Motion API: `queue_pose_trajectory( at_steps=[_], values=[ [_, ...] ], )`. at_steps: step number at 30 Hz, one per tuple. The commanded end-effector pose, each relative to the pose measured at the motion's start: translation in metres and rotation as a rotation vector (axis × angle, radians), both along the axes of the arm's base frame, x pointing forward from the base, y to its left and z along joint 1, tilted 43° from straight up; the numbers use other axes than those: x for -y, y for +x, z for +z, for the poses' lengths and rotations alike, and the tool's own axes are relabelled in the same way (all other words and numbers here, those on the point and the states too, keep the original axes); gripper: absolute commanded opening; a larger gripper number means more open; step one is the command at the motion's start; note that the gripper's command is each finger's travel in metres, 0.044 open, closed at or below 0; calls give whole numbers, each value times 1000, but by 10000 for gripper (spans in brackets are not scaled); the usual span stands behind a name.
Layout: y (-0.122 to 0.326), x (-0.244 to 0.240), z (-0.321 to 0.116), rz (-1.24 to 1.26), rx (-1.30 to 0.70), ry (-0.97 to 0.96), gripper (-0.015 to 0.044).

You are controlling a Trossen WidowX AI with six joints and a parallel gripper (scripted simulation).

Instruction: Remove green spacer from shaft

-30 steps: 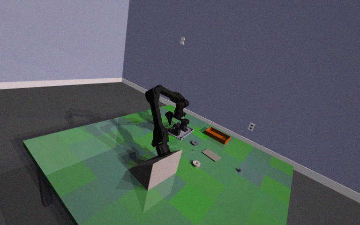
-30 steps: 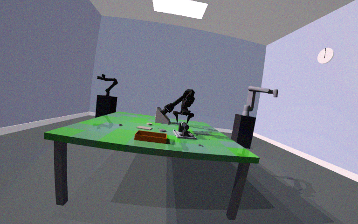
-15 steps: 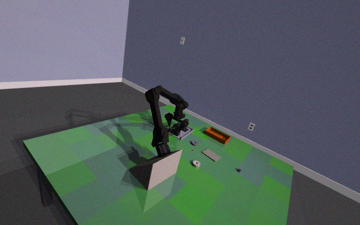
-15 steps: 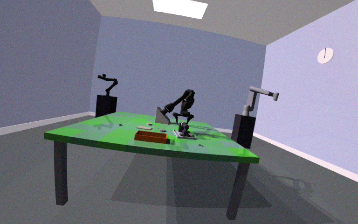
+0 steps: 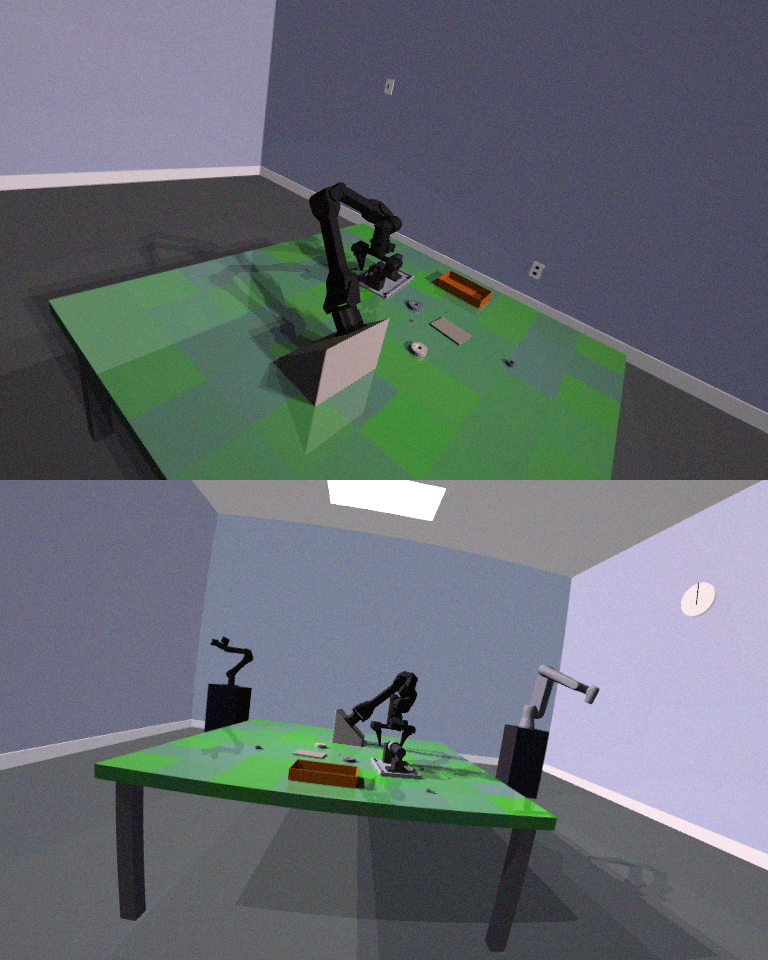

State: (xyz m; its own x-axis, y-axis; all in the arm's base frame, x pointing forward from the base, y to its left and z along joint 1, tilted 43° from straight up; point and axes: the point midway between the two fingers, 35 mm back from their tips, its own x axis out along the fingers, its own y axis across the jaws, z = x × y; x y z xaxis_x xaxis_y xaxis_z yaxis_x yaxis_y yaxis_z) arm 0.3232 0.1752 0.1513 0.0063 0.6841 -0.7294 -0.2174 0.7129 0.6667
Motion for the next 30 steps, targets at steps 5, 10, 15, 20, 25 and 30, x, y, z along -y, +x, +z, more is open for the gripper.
queue_pose_trajectory(
  at_steps=[5,10,15,20,25,30],
  values=[
    [0,0,-1,-3,-2,-5,440],
    [0,0,-1,-3,-2,-5,440],
    [0,-2,-4,-3,-2,-5,440],
    [1,-7,-9,-3,-2,-4,440],
    [0,-12,-14,-3,-2,-4,440],
    [0,-12,-14,-3,-2,-4,440]
  ],
)
